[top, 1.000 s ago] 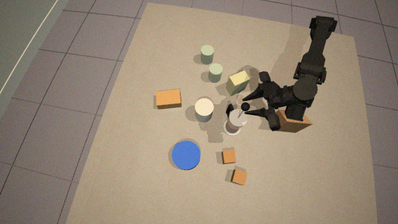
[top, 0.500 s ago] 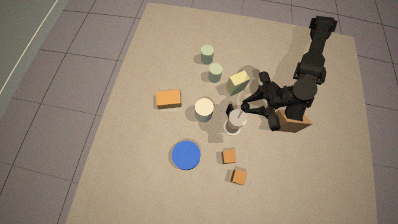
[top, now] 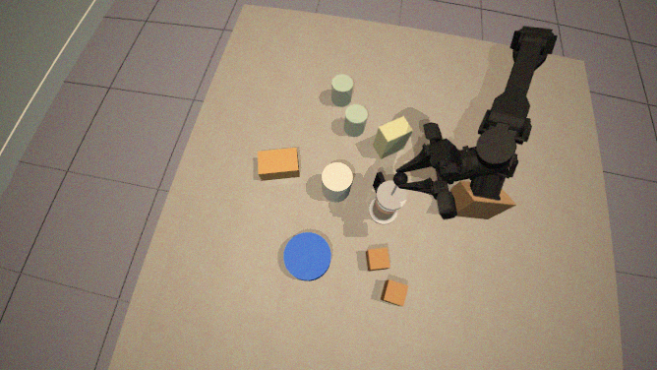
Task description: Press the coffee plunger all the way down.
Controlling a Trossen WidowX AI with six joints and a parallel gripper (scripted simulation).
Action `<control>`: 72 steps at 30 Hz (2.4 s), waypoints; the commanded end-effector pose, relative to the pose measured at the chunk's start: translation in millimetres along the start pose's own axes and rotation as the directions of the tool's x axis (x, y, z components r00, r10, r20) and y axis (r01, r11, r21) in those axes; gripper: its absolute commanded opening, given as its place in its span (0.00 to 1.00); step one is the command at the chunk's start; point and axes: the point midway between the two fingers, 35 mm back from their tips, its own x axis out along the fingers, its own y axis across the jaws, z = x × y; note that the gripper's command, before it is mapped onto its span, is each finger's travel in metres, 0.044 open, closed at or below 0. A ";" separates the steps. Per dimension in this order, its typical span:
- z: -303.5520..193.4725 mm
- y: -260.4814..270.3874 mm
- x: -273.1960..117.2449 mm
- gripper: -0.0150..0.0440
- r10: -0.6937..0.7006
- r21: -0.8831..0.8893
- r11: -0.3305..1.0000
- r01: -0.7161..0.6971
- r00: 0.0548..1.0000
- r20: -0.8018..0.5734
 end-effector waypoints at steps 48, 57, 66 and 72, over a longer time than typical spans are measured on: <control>-55.0 2.0 52.8 0.46 0.009 -0.013 1.000 -0.009 1.000 -0.019; -53.3 3.5 54.8 0.46 0.008 -0.013 1.000 -0.009 1.000 -0.019; -52.1 4.3 55.8 0.46 0.008 -0.013 1.000 -0.009 1.000 -0.019; -51.9 4.8 56.7 0.46 0.008 -0.013 1.000 -0.009 1.000 -0.019</control>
